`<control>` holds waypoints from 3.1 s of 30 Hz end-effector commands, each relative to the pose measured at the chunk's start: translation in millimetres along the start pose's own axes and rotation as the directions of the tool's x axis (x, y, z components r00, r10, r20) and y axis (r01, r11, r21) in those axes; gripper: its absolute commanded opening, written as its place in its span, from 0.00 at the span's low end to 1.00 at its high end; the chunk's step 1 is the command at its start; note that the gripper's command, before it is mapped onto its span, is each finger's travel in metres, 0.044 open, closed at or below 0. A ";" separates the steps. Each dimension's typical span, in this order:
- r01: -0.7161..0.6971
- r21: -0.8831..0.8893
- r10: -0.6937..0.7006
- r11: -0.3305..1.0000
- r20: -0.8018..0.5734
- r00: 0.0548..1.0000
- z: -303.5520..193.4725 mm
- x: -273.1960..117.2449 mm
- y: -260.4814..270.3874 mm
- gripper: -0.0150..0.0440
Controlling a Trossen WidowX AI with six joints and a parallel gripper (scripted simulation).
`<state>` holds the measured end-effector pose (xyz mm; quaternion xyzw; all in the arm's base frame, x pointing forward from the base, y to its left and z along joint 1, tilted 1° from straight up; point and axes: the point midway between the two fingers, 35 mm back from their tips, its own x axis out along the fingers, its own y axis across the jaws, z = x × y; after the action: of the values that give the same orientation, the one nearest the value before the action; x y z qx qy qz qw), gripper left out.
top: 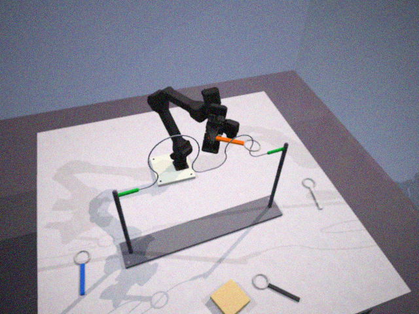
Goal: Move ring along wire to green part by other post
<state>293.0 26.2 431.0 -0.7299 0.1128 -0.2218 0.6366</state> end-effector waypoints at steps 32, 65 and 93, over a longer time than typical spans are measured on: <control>-0.182 0.350 0.199 0.919 -0.014 0.980 8.8 -14.9 78.0 0.00; -0.381 0.860 0.449 0.340 0.208 0.869 90.3 -58.9 161.6 0.00; -0.364 0.927 0.516 -0.090 0.355 0.779 160.8 -98.1 163.5 0.00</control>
<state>301.7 177.8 238.1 -0.0333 0.2038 -0.0614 0.9765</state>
